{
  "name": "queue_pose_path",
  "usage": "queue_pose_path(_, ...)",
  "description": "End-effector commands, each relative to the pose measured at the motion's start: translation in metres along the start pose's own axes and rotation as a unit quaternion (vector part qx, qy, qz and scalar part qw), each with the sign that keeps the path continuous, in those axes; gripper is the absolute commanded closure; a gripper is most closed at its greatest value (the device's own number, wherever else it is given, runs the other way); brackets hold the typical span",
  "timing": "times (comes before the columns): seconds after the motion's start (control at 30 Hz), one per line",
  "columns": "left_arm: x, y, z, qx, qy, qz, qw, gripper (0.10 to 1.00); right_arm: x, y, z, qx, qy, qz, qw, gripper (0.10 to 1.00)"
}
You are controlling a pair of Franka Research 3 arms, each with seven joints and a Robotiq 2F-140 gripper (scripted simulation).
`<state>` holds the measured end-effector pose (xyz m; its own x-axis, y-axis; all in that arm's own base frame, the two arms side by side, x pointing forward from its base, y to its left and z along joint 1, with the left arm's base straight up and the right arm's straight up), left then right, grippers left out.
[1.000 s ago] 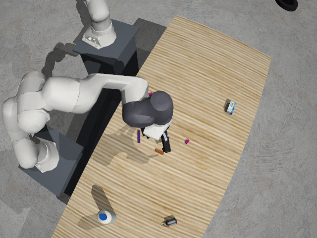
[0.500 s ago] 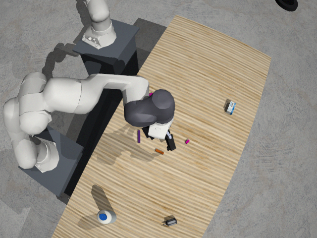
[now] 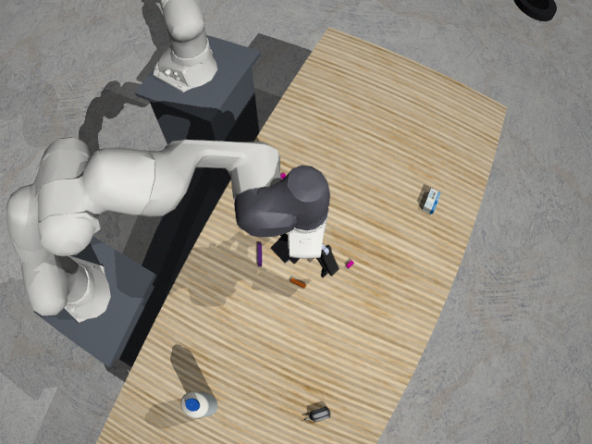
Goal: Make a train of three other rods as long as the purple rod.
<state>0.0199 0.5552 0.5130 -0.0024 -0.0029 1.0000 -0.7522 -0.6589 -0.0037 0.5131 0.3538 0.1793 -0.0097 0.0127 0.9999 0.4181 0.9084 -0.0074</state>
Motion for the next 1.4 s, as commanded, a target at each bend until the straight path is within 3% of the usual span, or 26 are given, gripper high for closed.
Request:
queue_pose_path(0.0, 0.0, 0.001, 0.001, -0.002, 0.0, -0.002, 1.0, 0.098, -0.002, 0.0, -0.002, 0.084, 0.004, 0.002, 0.9965, 0.098)
queue_pose_path(0.33, 0.0, 0.001, 0.001, -0.002, 0.0, -0.002, 1.0, 0.098, -0.002, 0.003, -0.003, 0.151, 0.004, 0.003, 0.9886, 0.098)
queue_pose_path(0.83, 0.0, 0.001, 0.001, -0.002, 0.0, -0.002, 1.0, 0.098, -0.003, 0.008, -0.006, 0.288, 0.004, 0.004, 0.9575, 0.098)
queue_pose_path(0.9, 0.0, 0.001, 0.001, -0.002, 0.0, -0.002, 1.0, 0.098, -0.003, 0.008, -0.006, 0.288, 0.004, 0.004, 0.9575, 0.098)
queue_pose_path(0.93, 0.0, 0.001, 0.001, -0.002, 0.0, -0.002, 1.0, 0.098, -0.003, 0.009, -0.007, 0.31, 0.004, 0.004, 0.9508, 0.098)
queue_pose_path(1.37, 0.0, 0.001, 0.001, -0.002, 0.0, -0.002, 1.0, 0.098, -0.004, 0.013, -0.009, 0.412, 0.005, 0.005, 0.911, 0.098)
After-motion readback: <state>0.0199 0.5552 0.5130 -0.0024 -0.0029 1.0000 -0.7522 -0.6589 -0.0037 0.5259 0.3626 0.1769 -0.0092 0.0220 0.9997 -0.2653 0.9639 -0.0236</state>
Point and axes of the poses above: on each arm, the point where the finger pads meet when closed, its own x axis back along the fingers, its own z axis across the jaws, y = z × x, the point moved 10 cm from there along x, back along the fingers, and after that the axes turned 2 degrees about -x, right-handed, at the moved point
